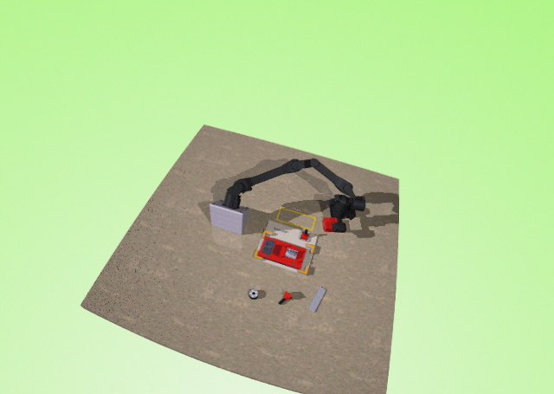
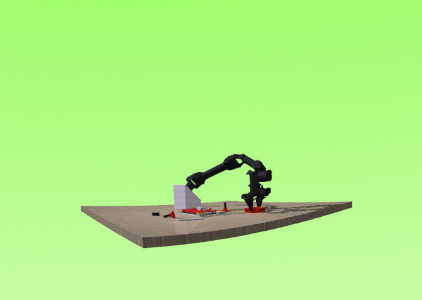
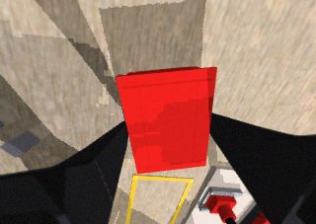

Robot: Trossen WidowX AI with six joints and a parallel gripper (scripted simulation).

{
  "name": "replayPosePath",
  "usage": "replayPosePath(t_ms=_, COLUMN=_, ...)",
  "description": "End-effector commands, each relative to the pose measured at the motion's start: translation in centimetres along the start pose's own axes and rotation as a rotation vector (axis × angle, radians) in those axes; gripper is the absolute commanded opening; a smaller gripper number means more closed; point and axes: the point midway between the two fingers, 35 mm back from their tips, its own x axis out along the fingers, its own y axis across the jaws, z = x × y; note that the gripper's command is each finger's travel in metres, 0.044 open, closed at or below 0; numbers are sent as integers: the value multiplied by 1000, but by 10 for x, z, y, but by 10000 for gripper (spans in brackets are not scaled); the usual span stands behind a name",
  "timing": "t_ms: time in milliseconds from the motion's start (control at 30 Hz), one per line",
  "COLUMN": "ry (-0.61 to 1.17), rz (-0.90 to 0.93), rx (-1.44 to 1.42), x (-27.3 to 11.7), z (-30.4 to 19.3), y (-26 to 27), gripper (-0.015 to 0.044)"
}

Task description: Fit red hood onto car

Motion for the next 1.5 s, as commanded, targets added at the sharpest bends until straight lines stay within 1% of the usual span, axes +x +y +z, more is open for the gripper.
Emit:
replayPosePath(t_ms=0, ry=1, rz=0, rx=-1, x=0, z=0, y=0, gripper=334)
replayPosePath(t_ms=133, ry=1, rz=0, rx=-1, x=0, z=0, y=0, gripper=307)
replayPosePath(t_ms=500, ry=-1, rz=-1, rx=1, x=-15, z=0, y=-1, gripper=19)
replayPosePath(t_ms=533, ry=-1, rz=-1, rx=1, x=-18, z=0, y=-1, gripper=0)
replayPosePath(t_ms=1167, ry=-14, rz=-6, rx=-3, x=-80, z=0, y=-1, gripper=0)
replayPosePath(t_ms=1467, ry=-36, rz=-10, rx=-3, x=-98, z=-1, y=0, gripper=0)
